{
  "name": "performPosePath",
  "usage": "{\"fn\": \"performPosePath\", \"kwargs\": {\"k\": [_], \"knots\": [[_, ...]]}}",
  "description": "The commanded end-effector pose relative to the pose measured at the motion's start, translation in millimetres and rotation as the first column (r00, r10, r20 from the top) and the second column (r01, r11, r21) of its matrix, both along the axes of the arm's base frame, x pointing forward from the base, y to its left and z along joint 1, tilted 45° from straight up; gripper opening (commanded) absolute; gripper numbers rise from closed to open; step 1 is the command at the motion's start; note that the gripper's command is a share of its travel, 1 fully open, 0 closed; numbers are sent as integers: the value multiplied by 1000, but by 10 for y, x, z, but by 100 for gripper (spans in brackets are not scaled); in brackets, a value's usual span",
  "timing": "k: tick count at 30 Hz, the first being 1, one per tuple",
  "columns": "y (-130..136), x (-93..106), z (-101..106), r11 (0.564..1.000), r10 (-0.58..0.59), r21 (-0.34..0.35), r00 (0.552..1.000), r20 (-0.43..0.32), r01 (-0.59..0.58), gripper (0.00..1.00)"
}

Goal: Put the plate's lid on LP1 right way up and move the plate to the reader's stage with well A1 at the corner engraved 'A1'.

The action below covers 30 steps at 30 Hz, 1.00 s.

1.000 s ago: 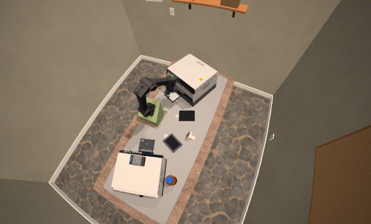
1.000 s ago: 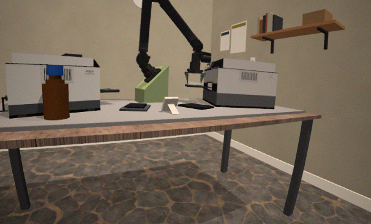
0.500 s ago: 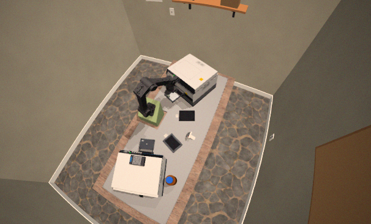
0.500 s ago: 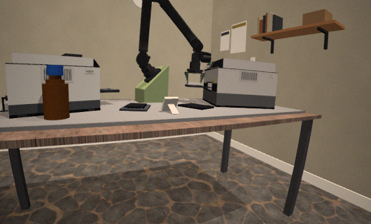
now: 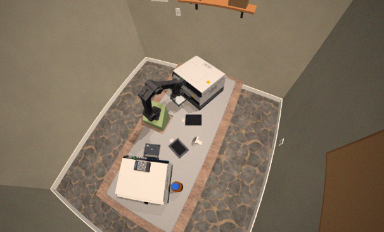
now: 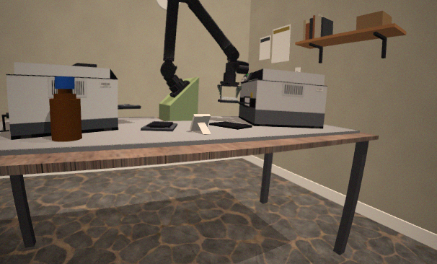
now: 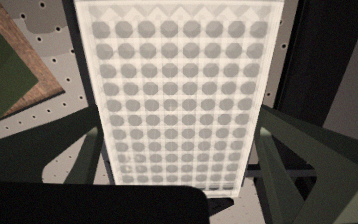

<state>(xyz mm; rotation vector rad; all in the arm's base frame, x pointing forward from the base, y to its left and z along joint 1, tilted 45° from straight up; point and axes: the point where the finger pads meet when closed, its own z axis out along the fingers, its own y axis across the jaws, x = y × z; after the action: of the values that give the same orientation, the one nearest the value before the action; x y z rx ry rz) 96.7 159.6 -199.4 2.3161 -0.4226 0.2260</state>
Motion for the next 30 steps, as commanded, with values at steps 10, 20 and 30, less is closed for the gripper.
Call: {"fn": "performPosePath", "kwargs": {"k": [10,20,30], "knots": [[-436,12,-38,995,20,-94,999,-47,-25,86],[-482,8,-26,994,19,-105,999,-48,-24,86],[-524,-2,-17,993,18,-114,998,-52,-24,86]]}}
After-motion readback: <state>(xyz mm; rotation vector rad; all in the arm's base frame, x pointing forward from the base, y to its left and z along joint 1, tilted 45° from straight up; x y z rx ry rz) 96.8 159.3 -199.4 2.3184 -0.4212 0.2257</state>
